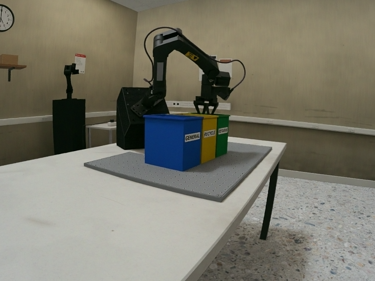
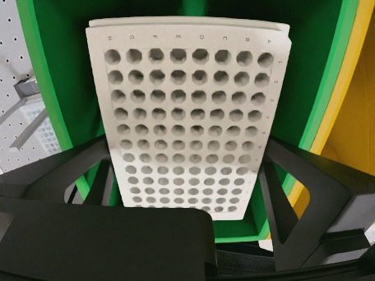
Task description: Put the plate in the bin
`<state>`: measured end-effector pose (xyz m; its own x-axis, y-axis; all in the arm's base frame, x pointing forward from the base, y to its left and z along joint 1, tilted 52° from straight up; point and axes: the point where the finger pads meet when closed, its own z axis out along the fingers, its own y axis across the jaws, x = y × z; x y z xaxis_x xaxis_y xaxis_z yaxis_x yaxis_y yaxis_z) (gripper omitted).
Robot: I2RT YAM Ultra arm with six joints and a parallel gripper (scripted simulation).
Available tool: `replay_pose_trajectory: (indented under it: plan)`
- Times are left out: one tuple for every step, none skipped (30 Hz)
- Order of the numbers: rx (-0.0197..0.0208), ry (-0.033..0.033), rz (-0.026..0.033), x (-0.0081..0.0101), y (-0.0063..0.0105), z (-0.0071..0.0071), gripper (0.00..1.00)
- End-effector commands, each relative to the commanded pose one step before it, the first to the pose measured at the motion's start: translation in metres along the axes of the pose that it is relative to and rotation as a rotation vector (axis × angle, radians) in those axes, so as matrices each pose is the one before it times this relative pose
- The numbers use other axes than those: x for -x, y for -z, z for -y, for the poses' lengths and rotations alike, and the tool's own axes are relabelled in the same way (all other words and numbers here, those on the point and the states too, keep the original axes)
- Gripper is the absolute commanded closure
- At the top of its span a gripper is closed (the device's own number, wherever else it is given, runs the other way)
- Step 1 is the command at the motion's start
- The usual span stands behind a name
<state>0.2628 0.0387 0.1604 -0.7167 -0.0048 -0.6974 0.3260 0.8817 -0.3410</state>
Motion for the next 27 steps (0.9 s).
replay_pose_trajectory:
  plan:
    - [0.03807,-0.03857,0.03303,0.01194,0.00516,-0.00112,1.0]
    - [0.0,0.0,0.0,0.0,0.0,0.0,1.0]
    - [0.0,0.0,0.0,0.0,0.0,0.0,1.0]
    - [0.00585,0.01833,0.00648,-0.00248,0.00103,-0.00314,1.0]
    - [-0.0079,0.00634,-0.00978,-0.0045,-0.00341,0.00175,1.0]
    - [-0.00488,-0.00436,-0.00441,-0.0004,-0.00201,0.00168,1.0]
    - [-0.0027,-0.00379,-0.00322,-0.0001,-0.00153,0.00111,1.0]
    - [0.00481,-0.00882,0.00639,0.00407,0.00115,-0.00063,1.0]
    - [0.00911,-0.00707,0.01327,0.00569,0.00339,-0.00213,1.0]
    - [0.00845,0.00238,0.00668,0.00168,0.00229,-0.00248,1.0]
    - [0.00222,-0.00059,0.00199,0.0008,0.00071,-0.00061,1.0]
    - [-0.00006,0.0001,-0.00006,-0.00003,-0.00004,0.00002,1.0]
    - [-0.00019,0.00048,-0.00038,-0.00023,-0.00011,0.00005,1.0]
    - [-0.00038,0.00079,-0.00059,-0.00039,-0.00017,0.00009,1.0]
    - [-0.00061,0.00101,-0.0008,-0.00052,-0.00023,0.00014,1.0]
    - [-0.00083,0.00115,-0.00098,-0.00062,-0.00029,0.00019,1.0]
    - [-0.00092,0.00134,-0.0011,-0.00071,-0.00032,0.00021,1.0]
    - [-0.001,0.0015,-0.00119,-0.00078,-0.00035,0.00023,1.0]
    - [0.0,0.0,0.0,0.0,0.0,0.0,1.0]
    - [0.0,0.0,0.0,0.0,0.0,0.0,1.0]
    - [-0.00126,-0.00067,-0.00149,-0.00097,-0.00044,0.00028,1.0]
    - [-0.00117,0.00169,-0.00139,-0.00095,-0.00041,0.00026,1.0]
    - [-0.00145,0.00251,-0.00174,-0.00107,-0.00041,0.00033,1.0]
    - [-0.0016,0.00277,-0.00192,-0.00113,-0.00042,0.00037,1.0]
    - [-0.00129,0.00222,-0.00155,-0.00102,-0.00042,0.00028,1.0]
    - [-0.00123,0.00212,-0.00148,-0.001,-0.00042,0.00027,1.0]
    - [-0.00123,0.00212,-0.00148,-0.001,-0.00042,0.00027,1.0]
